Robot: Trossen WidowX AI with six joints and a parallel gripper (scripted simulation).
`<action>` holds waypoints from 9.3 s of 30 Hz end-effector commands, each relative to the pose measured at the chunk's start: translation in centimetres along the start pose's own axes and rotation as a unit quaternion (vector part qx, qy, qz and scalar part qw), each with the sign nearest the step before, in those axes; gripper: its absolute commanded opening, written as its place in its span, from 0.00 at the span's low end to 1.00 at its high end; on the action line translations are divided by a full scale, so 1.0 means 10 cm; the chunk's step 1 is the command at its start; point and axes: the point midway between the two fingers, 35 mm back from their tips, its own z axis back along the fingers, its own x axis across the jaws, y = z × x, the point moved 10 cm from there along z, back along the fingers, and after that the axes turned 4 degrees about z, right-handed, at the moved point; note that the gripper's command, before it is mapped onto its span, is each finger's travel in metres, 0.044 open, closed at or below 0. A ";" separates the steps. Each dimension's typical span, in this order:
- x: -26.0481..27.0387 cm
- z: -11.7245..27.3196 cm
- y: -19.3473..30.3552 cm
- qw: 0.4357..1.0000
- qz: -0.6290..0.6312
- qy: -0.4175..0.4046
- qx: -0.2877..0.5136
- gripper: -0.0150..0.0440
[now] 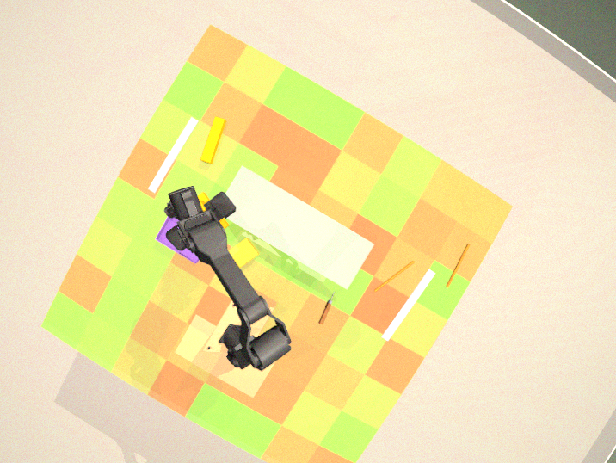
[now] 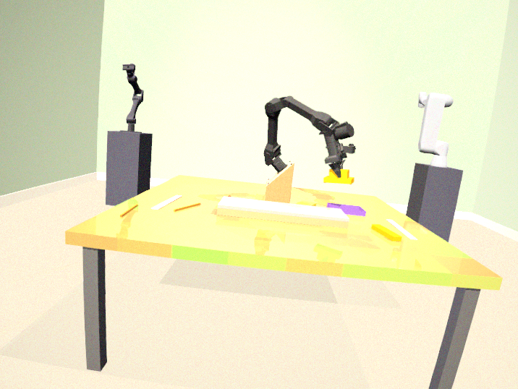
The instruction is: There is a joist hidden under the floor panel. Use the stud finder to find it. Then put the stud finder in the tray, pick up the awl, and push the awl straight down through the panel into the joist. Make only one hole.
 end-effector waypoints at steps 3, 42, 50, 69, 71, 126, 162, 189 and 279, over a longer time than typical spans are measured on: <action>0.44 -0.15 -0.20 0.998 0.064 -0.017 0.004 0.25; 1.39 -1.17 -0.12 0.979 0.194 -0.048 0.047 0.25; 1.39 -1.36 -0.03 0.979 0.193 -0.048 0.047 0.25; 1.39 -1.55 0.06 0.979 0.191 -0.051 0.050 0.30; 1.39 -1.55 0.06 0.979 0.191 -0.051 0.050 0.39; -0.90 0.46 3.97 -0.105 -0.989 0.072 -0.074 1.00; -0.29 0.57 4.75 -0.473 -0.860 0.142 -0.129 1.00; -0.29 0.21 4.90 -0.472 -0.860 0.143 -0.129 1.00; -0.26 1.26 4.35 0.068 -0.956 0.044 -0.283 0.25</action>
